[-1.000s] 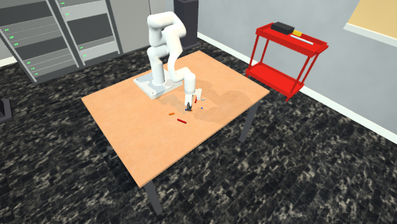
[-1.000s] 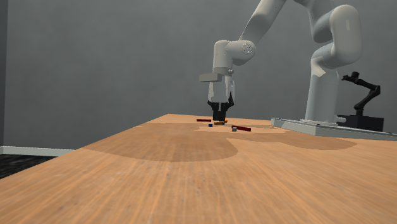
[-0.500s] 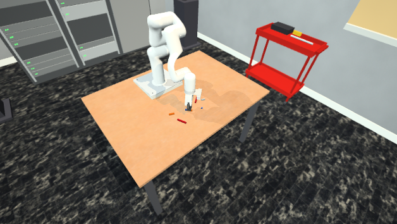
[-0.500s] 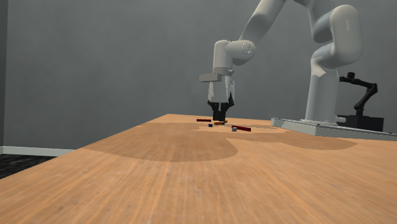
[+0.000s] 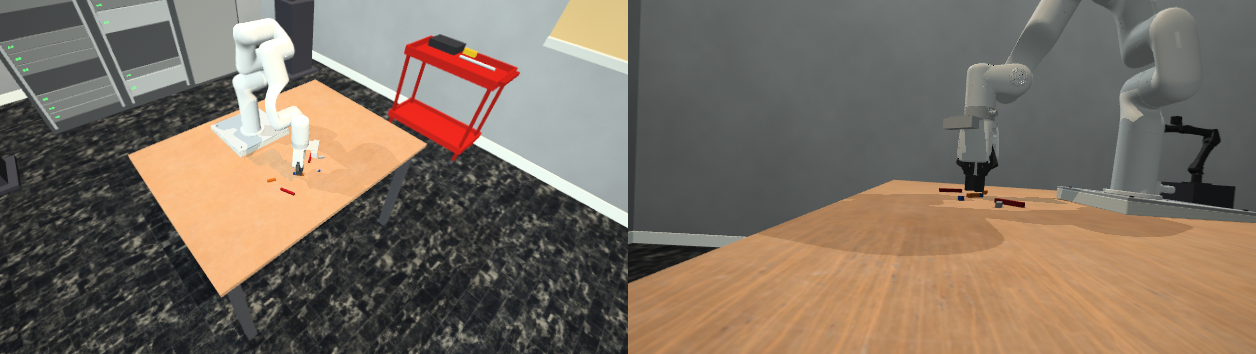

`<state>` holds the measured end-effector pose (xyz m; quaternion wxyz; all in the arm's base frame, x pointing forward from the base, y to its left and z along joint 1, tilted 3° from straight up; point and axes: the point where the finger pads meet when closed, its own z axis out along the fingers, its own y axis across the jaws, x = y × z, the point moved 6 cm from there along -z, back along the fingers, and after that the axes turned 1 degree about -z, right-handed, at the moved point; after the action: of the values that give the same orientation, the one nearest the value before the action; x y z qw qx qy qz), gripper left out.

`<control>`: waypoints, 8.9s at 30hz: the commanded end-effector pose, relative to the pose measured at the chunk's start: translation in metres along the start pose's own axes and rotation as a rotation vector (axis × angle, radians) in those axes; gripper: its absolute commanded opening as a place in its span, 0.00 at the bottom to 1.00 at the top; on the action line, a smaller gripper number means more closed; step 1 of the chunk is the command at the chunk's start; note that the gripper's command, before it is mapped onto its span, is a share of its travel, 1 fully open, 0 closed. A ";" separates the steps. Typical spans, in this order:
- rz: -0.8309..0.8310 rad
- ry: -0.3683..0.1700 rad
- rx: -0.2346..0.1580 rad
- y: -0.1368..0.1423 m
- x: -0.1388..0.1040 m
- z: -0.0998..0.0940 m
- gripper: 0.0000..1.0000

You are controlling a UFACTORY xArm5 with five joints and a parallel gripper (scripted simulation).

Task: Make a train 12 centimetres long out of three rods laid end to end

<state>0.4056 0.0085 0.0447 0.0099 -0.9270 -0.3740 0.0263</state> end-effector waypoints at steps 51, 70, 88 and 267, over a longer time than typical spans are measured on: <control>0.000 0.003 -0.002 0.001 0.001 -0.001 0.24; 0.000 0.003 -0.002 0.001 0.001 -0.001 0.24; 0.000 0.003 -0.002 0.001 0.001 -0.001 0.24; 0.000 0.003 -0.002 0.001 0.000 -0.086 0.04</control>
<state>0.4101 0.0074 0.1296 0.0101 -0.9270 -0.3740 0.0263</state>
